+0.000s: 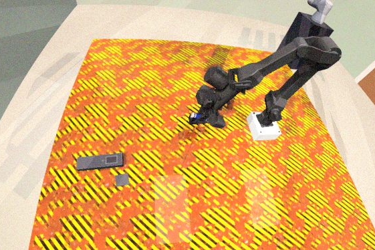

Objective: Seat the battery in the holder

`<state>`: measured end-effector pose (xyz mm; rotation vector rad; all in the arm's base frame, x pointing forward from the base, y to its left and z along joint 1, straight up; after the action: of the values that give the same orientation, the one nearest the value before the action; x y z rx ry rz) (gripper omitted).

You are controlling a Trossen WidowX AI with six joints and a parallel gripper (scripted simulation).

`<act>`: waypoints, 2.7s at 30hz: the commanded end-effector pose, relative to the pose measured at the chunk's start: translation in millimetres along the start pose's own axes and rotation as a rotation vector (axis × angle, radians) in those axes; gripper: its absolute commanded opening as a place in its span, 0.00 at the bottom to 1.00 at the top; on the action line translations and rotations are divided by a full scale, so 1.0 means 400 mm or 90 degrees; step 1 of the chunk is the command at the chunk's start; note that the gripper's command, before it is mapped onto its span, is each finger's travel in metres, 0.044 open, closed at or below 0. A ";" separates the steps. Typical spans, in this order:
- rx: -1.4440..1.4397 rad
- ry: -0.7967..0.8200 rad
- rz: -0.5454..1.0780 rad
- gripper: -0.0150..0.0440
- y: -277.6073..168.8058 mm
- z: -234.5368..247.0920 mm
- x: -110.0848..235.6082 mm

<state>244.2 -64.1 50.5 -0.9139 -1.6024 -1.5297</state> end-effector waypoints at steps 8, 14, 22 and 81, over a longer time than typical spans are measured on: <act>0.005 0.000 -0.027 0.36 -0.009 0.001 0.006; 0.005 0.000 -0.028 0.36 -0.023 0.001 0.010; 0.005 0.002 -0.030 0.36 -0.042 0.002 0.016; -0.006 0.026 0.167 0.36 0.003 -0.005 -0.013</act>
<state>248.6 -66.2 50.0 -1.0201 -1.4186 -1.3862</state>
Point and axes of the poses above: the point midway between the two fingers, 35 mm back from their tips, its own x axis back along the fingers, its own z axis across the jaws, y = z × x, the point moved 5 cm from there along x, back along the fingers, and after that the axes turned 4 degrees about x, right-handed, at the moved point
